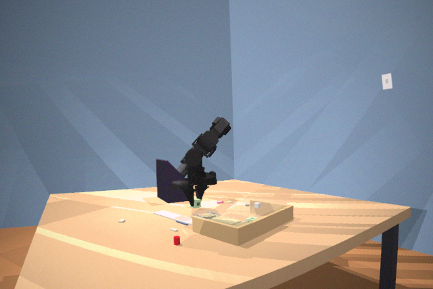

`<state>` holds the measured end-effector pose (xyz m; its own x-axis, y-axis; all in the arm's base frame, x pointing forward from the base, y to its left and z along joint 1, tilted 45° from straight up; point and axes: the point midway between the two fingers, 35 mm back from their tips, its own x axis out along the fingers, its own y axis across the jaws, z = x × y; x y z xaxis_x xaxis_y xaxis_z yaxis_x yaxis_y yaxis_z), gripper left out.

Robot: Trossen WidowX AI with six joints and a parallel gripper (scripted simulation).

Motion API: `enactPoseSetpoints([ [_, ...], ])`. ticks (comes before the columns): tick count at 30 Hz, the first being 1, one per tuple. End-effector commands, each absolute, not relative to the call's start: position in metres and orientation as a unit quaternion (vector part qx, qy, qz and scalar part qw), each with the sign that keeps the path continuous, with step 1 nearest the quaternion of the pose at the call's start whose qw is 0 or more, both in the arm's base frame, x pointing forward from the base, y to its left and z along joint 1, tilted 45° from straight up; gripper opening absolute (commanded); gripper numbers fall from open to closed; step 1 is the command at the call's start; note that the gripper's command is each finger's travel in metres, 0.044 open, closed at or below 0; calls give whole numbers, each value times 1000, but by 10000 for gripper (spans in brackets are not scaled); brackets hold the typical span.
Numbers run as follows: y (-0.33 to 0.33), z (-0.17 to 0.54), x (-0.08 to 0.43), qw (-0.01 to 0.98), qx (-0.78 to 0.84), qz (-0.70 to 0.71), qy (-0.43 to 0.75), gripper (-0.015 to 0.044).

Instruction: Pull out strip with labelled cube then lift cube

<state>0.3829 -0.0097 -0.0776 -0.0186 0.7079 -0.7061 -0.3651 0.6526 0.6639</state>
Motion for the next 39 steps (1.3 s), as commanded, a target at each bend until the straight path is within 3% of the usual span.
enactPoseSetpoints([
  [1,-10,-77,377,685,142,393,598,0],
  [24,-3,-68,300,683,143,392,599,0],
  [39,-28,-42,299,683,142,392,599,0],
])
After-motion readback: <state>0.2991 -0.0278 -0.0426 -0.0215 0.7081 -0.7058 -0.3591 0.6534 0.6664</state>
